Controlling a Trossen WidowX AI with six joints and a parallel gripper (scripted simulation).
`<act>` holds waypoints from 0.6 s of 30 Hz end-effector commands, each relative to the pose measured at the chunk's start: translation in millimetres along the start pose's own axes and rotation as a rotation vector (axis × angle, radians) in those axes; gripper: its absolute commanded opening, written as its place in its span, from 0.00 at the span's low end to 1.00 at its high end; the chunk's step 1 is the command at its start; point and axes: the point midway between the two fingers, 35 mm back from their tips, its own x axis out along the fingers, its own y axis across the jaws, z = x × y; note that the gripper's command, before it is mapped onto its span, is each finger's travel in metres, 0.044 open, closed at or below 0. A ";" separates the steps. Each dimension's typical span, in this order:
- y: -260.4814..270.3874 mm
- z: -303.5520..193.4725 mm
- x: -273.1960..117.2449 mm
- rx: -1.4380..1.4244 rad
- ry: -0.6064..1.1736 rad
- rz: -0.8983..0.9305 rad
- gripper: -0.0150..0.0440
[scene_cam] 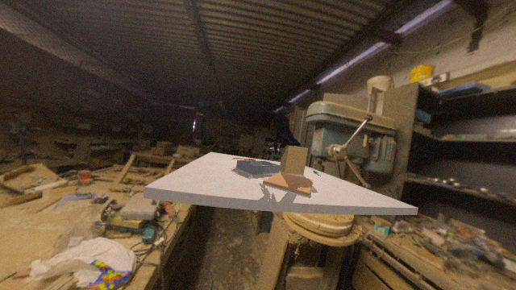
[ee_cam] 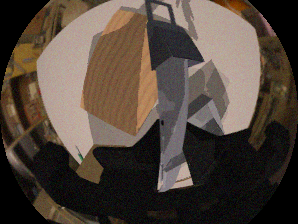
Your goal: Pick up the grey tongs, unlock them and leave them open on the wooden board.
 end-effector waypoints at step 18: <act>66.6 56.2 -8.6 0.392 -0.034 -0.016 0.00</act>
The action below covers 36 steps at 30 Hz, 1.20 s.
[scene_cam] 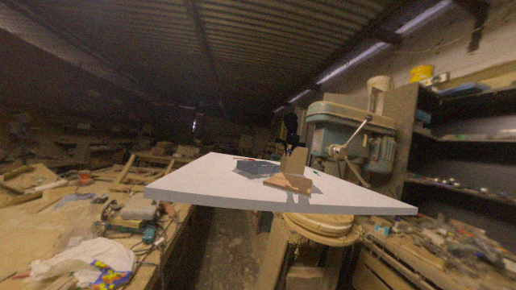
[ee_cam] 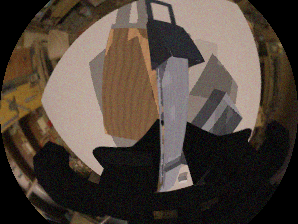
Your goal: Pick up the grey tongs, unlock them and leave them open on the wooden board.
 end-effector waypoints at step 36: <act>56.2 31.7 3.9 0.232 -0.242 -0.009 0.00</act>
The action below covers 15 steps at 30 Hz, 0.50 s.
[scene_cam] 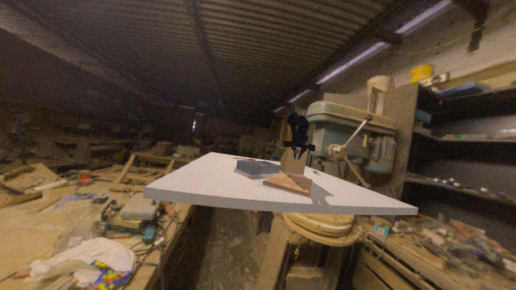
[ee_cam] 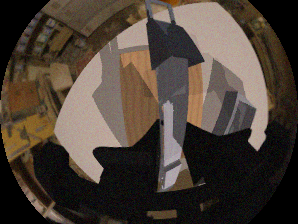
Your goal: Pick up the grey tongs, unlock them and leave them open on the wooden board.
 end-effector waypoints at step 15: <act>5.5 5.5 -0.8 -0.004 -0.233 0.007 0.00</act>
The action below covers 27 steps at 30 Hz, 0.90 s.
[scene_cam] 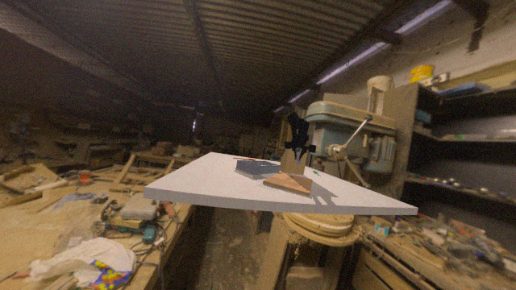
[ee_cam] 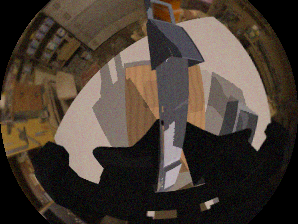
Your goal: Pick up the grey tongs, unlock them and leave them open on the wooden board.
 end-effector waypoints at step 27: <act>-3.7 -11.6 -22.4 0.005 -0.383 -0.015 0.00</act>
